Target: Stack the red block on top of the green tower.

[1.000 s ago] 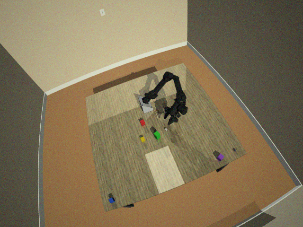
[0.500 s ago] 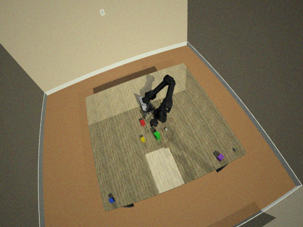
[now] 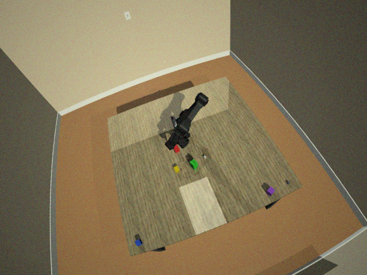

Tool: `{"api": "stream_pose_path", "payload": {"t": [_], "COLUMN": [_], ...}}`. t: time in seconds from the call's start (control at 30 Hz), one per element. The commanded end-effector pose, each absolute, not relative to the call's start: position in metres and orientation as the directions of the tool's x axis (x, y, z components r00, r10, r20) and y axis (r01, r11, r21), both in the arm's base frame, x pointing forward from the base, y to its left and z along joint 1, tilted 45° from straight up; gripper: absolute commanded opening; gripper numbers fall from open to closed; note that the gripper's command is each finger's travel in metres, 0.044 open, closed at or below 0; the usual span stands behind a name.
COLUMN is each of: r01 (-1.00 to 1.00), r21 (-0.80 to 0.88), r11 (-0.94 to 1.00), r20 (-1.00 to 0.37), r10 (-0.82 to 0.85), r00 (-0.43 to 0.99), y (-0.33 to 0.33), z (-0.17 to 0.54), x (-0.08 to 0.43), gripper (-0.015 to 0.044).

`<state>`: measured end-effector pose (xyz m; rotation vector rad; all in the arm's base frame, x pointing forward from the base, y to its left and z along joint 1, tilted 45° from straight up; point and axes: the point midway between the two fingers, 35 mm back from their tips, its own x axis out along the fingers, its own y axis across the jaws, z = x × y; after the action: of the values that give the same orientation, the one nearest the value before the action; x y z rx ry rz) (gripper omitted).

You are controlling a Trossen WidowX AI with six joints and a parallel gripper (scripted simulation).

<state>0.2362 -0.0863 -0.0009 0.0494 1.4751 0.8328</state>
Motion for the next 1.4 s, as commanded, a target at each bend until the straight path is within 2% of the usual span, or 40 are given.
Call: {"api": "stream_pose_path", "payload": {"t": [0.0,0.23,0.47,0.73,1.37], "r01": [-0.349,-0.187,-0.187,-0.187,-0.187], "r21": [0.588,0.688,0.688,0.689,0.689], "r11": [0.729,0.702,0.702,0.7,0.7], "r20": [-0.798,-0.72,-0.72,-0.718,-0.718], "r10": [0.592,0.693,0.692,0.694,0.694], "r00": [-0.109,-0.048,-0.048,-0.047,-0.047], "y": [-0.093,-0.101,-0.097,-0.063,-0.046], "z": [-0.012,-0.024,-0.028,-0.06,-0.076], "x": [0.22,0.197,0.197,0.194,0.194], "gripper": [0.044,0.044,0.044,0.044,0.044]}}
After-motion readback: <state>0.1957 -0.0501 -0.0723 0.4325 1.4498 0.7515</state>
